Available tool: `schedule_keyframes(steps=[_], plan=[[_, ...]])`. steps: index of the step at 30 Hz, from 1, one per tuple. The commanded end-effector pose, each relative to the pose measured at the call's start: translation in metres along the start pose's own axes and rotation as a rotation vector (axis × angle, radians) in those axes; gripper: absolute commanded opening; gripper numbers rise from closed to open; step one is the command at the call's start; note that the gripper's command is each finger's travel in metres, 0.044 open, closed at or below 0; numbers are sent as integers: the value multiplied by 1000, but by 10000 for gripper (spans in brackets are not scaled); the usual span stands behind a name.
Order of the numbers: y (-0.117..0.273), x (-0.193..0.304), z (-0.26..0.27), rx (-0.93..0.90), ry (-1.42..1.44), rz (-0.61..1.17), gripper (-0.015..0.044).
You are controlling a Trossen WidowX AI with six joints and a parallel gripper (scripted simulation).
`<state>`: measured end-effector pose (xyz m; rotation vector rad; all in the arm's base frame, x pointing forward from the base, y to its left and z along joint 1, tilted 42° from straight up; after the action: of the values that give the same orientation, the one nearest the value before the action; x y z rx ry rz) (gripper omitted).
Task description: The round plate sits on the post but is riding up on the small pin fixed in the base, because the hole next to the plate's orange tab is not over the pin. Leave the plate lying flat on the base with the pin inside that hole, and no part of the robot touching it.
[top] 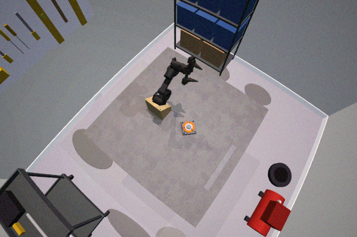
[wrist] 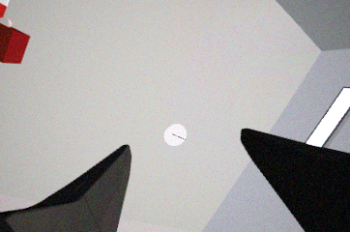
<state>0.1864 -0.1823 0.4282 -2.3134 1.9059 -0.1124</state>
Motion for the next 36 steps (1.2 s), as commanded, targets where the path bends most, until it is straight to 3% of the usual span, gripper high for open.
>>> schedule_keyframes(steps=[1,8,10,15,19,26,28,33,36], plan=[[0,-3,-3,11,24,5,374],[44,-73,-98,236,838,317,190],[49,-85,-108,256,947,360,137],[59,-174,-148,348,1599,588,6],[52,-213,-150,339,1792,637,0],[19,-295,-140,388,2369,727,0],[-7,-331,-123,420,2669,738,0],[-48,-371,-87,489,3064,692,0],[-88,-393,-45,591,3373,579,0]])
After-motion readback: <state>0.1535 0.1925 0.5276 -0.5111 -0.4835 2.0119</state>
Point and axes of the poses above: the point midway between the two fingers, 35 mm back from their tips, its own y axis back along the fingers, its own z axis across the jaws, x = y × z, the point moved 5 cm from there along y, back along the fingers, and after that the axes turned 5 degrees about y, right-handed, at the moved point
